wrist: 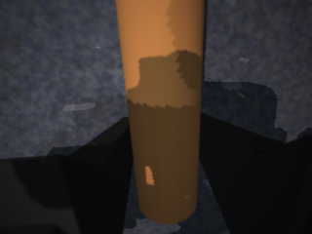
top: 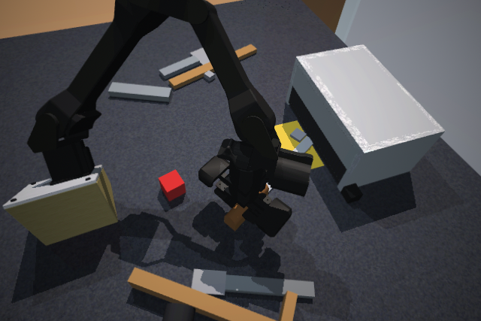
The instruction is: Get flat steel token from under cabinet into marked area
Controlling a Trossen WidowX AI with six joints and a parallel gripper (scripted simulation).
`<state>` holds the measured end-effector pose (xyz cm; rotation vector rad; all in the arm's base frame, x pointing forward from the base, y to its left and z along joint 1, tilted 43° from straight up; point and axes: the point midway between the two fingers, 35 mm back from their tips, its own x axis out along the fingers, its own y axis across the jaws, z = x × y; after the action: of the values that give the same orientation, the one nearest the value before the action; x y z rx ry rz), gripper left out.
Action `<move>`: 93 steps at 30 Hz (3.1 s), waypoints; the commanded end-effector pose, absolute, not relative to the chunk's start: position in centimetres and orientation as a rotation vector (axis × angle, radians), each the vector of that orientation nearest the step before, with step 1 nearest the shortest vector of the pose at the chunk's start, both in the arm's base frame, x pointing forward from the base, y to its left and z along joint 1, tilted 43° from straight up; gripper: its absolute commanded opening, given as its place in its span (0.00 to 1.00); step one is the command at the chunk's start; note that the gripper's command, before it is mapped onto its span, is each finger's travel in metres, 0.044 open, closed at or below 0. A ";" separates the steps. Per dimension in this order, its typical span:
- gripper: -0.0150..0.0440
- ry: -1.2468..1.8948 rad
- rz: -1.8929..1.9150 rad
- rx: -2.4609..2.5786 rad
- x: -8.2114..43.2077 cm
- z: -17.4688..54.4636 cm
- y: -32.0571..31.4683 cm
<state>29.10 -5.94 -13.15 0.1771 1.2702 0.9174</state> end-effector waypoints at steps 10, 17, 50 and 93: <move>0.25 1.279 0.916 0.182 26.6 -14.2 -7.0; 0.25 1.273 0.915 0.179 26.9 -14.1 -7.1; 0.25 1.280 0.916 0.178 22.9 -15.4 -9.0; 0.25 1.206 1.007 0.058 22.5 -16.6 -10.4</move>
<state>22.26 -9.84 -16.36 0.0660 1.2086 1.0124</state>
